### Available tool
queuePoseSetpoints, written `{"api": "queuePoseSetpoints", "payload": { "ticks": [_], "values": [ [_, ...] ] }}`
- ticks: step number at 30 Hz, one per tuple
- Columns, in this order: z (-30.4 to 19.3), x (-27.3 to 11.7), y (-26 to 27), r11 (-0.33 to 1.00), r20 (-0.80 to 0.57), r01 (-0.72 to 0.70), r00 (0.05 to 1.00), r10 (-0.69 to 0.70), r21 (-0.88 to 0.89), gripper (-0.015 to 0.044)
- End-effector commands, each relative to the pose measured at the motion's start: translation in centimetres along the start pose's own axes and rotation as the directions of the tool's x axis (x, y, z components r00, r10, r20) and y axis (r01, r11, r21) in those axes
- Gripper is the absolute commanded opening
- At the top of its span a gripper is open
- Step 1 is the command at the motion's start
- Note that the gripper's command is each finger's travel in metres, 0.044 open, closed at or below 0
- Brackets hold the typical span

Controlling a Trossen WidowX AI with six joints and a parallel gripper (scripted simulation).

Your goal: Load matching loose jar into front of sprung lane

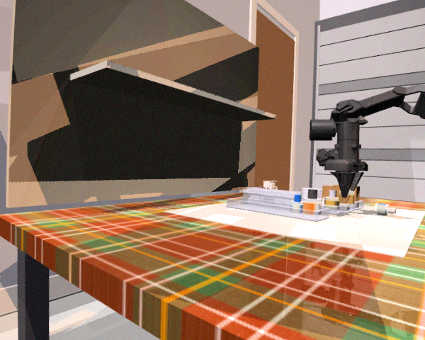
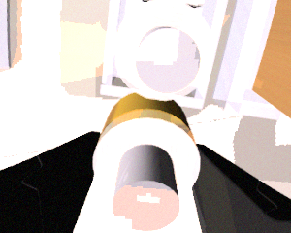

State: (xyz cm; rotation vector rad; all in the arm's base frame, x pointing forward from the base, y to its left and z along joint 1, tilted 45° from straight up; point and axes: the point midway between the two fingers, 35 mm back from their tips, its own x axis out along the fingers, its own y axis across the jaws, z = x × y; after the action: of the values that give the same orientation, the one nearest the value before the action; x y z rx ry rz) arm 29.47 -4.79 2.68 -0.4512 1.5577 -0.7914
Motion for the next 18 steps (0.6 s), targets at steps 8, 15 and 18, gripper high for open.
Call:
{"api": "queuePoseSetpoints", "payload": {
  "ticks": [8,15,18],
  "values": [
    [1.15,-0.2,-0.07,1.0,0.021,-0.004,1.0,0.003,0.017,0.0],
    [1.4,-0.22,-0.08,1.0,0.021,-0.004,1.0,0.003,0.017,0.0],
    [1.51,-0.22,-0.09,1.0,0.021,-0.004,1.0,0.003,0.018,0.0]
  ]
}}
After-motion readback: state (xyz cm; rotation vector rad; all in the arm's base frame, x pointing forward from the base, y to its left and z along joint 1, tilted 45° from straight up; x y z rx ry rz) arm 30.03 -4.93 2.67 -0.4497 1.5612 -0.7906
